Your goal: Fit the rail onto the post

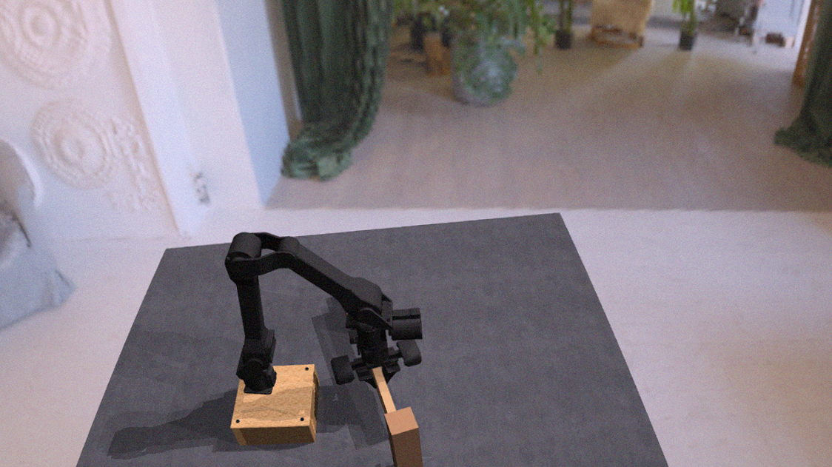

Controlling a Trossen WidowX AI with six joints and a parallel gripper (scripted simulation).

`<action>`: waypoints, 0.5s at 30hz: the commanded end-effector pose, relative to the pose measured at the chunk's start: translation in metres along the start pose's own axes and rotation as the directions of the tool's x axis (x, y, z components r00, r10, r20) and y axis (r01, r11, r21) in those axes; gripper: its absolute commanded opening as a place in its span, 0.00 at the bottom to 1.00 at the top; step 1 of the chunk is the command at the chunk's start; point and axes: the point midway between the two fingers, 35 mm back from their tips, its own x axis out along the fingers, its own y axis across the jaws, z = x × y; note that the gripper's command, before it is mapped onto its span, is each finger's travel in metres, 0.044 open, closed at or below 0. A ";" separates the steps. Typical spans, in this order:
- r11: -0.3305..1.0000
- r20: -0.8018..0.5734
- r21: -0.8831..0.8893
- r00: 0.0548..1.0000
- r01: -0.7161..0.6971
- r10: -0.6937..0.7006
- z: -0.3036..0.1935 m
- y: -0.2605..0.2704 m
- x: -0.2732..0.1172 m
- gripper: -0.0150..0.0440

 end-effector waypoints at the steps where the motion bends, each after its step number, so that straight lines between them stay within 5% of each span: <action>1: 1.000 0.002 0.002 1.000 0.011 -0.011 0.000 -0.003 -0.005 0.25; 15: 1.000 0.002 0.002 1.000 0.011 -0.011 0.000 -0.003 -0.012 0.25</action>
